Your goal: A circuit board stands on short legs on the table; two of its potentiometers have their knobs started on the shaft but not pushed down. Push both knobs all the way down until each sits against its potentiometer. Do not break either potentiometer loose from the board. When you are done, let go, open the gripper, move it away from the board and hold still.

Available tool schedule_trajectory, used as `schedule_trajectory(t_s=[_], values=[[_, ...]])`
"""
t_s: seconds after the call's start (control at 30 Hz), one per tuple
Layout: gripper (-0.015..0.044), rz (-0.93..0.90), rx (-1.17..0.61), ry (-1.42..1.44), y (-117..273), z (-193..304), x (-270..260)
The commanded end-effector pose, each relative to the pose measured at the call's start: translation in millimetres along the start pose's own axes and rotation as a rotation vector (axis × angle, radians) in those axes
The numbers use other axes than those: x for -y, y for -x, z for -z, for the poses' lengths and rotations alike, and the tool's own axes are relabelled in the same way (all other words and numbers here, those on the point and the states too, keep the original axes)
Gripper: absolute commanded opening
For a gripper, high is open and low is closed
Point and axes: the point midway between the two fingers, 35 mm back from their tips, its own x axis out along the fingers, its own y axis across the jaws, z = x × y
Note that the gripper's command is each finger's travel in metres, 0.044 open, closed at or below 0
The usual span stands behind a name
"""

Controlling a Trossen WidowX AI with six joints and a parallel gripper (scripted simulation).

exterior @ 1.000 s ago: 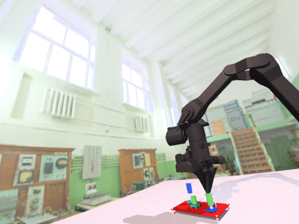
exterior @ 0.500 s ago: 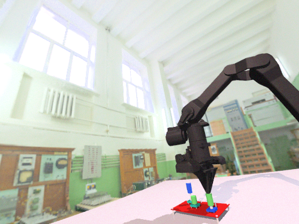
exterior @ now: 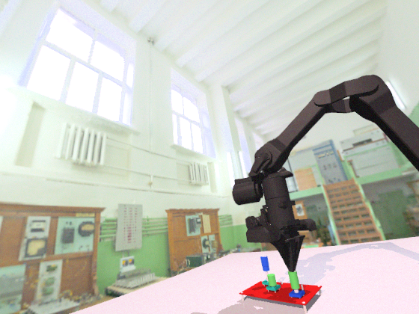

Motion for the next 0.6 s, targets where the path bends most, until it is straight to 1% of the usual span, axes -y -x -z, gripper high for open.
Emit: schedule_trajectory(t_s=[0.0,0.23,0.57], values=[[0.0000,0.008,-0.008,-0.004,-11,-2,0],[0.0000,0.008,-0.008,-0.004,-8,-2,0],[0.0000,0.008,-0.008,-0.004,7,-3,0]])
